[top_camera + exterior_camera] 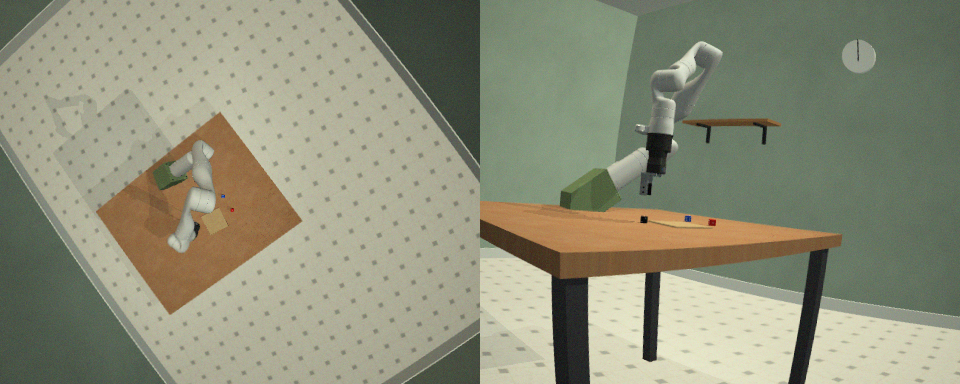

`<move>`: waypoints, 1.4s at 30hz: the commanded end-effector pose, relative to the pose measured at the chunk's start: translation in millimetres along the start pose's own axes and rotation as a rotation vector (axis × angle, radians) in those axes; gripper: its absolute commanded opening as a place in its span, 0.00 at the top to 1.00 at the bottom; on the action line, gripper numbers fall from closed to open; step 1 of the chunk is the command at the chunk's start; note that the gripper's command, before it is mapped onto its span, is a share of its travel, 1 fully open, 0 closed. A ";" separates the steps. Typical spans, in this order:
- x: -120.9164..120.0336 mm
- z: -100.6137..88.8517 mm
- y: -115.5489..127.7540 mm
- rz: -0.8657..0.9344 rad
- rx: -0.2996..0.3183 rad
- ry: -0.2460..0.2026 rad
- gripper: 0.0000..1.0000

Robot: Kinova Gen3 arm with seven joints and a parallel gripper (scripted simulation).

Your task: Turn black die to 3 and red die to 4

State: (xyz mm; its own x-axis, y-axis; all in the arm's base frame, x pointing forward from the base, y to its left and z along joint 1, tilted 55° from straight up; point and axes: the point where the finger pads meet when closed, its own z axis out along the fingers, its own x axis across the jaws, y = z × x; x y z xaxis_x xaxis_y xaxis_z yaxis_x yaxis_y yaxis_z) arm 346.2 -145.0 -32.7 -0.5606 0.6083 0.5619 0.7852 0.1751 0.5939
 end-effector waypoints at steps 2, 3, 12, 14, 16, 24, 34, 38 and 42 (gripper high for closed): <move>-1.1 -0.4 1.6 -0.063 -0.006 -0.006 0.00; -1.3 0.0 2.2 -0.082 -0.006 -0.007 0.00; -2.4 1.7 5.2 -0.167 -0.007 -0.011 0.00; -2.5 1.7 5.2 -0.168 -0.007 -0.011 0.00; -2.5 1.7 5.3 -0.169 -0.007 -0.011 0.00; -2.5 1.7 5.3 -0.170 -0.007 -0.011 0.30; -2.5 1.7 5.3 -0.170 -0.007 -0.011 0.30; -2.5 1.7 5.3 -0.170 -0.007 -0.011 0.30; -2.5 1.7 5.3 -0.170 -0.007 -0.011 0.30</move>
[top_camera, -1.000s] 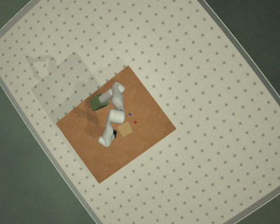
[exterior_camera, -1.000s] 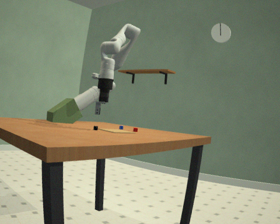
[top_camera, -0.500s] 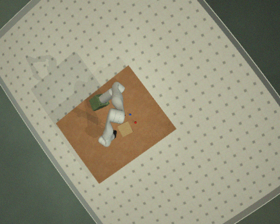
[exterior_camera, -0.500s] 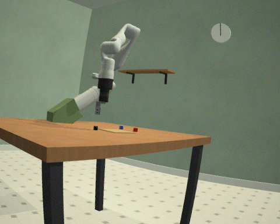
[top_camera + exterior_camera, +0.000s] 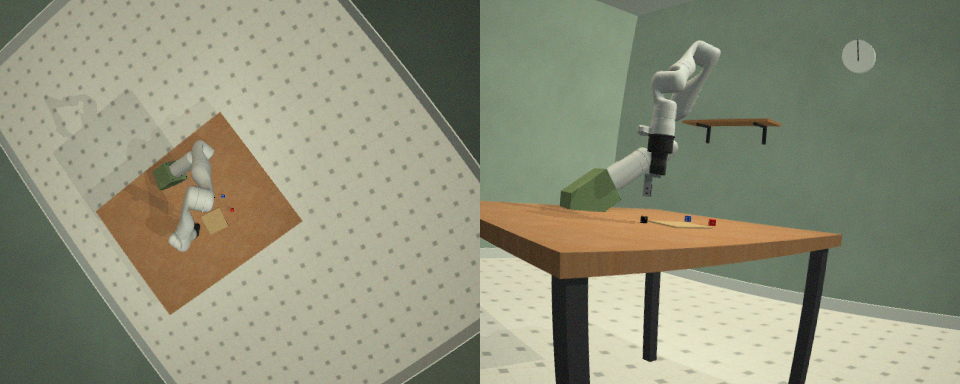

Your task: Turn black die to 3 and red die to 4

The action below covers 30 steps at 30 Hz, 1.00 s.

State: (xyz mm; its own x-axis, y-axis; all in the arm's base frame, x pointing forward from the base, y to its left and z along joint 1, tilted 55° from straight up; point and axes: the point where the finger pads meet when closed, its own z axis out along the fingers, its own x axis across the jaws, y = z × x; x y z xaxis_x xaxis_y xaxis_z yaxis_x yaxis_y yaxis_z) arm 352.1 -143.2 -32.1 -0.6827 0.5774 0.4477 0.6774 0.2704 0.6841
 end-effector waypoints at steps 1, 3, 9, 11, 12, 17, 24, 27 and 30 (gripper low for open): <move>-0.5 -0.9 -0.1 0.000 0.000 -0.002 0.30; -0.5 -0.9 -0.1 0.000 0.000 -0.002 0.30; -0.5 -0.9 -0.1 0.000 0.000 -0.002 0.30; -0.5 -0.9 -0.1 0.000 0.000 -0.002 0.30; -0.5 -0.8 -0.1 0.000 0.000 -0.002 0.30; -0.5 -0.2 -0.1 0.000 0.000 -0.002 0.30; -0.5 2.2 -0.2 0.001 0.000 -0.002 0.30; -0.5 4.6 -0.2 0.001 0.000 -0.002 0.30; -0.4 7.7 -0.3 0.001 0.000 -0.002 0.30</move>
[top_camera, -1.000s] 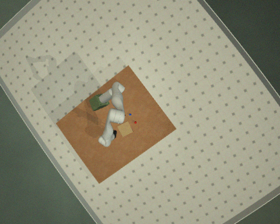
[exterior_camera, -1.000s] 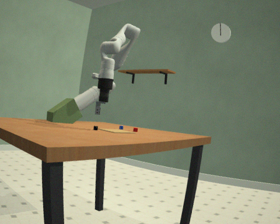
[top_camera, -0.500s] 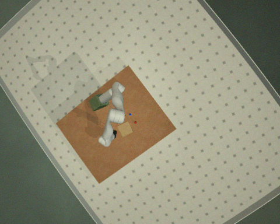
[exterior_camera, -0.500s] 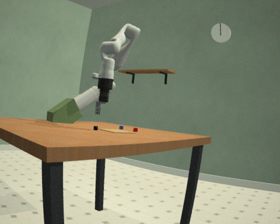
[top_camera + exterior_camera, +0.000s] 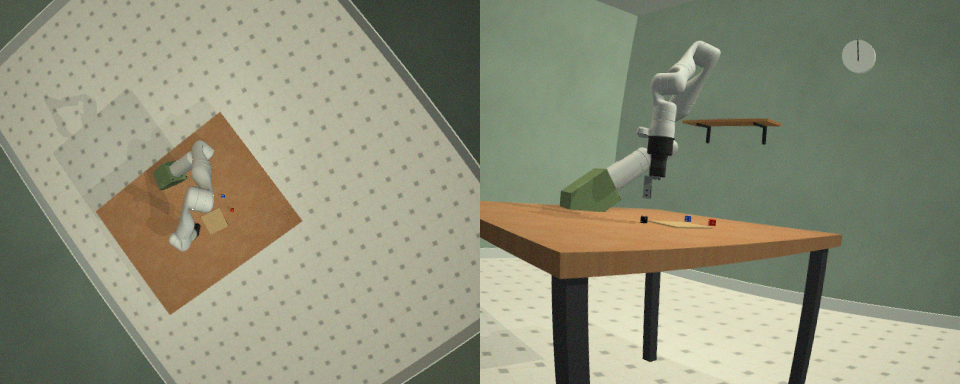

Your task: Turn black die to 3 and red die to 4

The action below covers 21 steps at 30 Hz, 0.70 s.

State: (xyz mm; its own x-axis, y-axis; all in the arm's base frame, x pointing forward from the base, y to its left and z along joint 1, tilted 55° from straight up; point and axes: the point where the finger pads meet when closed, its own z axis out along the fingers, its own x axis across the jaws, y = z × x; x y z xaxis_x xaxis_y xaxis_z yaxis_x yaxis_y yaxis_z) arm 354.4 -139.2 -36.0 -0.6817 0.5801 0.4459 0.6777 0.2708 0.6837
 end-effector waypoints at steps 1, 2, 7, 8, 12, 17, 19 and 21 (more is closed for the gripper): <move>0.5 2.9 -0.3 0.001 0.000 0.002 0.30; 0.5 4.1 -0.3 0.001 0.000 0.002 0.30; 0.6 11.2 -0.4 0.001 0.000 0.002 0.30; 0.6 12.8 -0.4 0.001 0.000 0.002 0.30; 0.7 16.0 -0.5 0.001 0.000 0.002 0.30; 0.8 24.1 -0.7 0.001 0.000 0.002 0.30; 0.9 27.3 -0.7 0.001 0.000 0.002 0.30; 0.9 30.3 -0.8 0.001 0.000 0.002 0.30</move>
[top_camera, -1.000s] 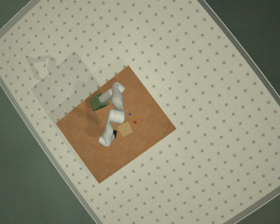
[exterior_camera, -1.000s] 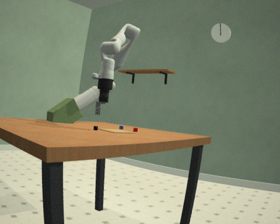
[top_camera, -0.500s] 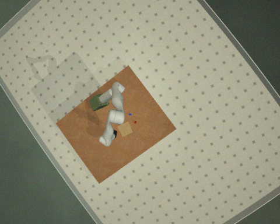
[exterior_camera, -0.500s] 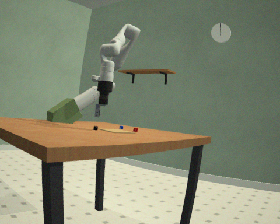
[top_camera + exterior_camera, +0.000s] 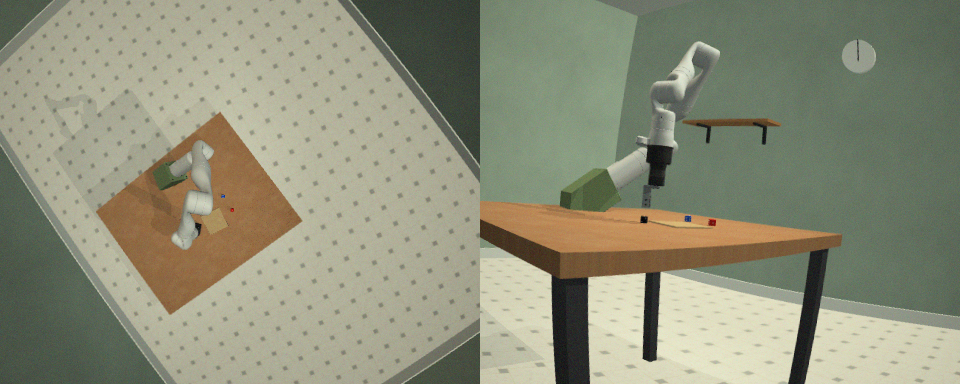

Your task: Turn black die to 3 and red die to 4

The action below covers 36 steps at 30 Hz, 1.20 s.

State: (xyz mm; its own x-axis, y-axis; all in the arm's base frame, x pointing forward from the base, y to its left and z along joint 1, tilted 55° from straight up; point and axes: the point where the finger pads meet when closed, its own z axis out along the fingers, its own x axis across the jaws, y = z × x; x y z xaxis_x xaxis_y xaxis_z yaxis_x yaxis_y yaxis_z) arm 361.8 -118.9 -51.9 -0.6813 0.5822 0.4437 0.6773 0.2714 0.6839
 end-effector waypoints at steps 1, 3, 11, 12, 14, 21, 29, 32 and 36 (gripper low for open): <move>1.3 5.0 -0.5 0.001 0.000 0.005 0.30; 1.4 7.7 -0.5 0.001 0.000 0.005 0.30; 1.5 14.3 -0.7 0.001 0.000 0.005 0.30; 1.5 15.1 -0.7 0.001 0.000 0.005 0.30; 1.5 16.4 -0.7 0.001 0.000 0.005 0.30; 1.6 18.7 -0.7 0.001 0.000 0.005 0.30; 1.6 18.9 -0.8 0.001 0.000 0.005 0.30; 1.6 18.9 -0.8 0.001 0.000 0.005 0.30; 1.6 18.9 -0.8 0.001 0.000 0.005 0.30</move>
State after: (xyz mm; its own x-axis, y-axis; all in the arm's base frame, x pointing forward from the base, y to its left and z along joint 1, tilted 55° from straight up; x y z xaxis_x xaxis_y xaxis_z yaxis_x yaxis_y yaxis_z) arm 365.3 -102.7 -62.8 -0.6823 0.5775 0.4484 0.6780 0.2703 0.6836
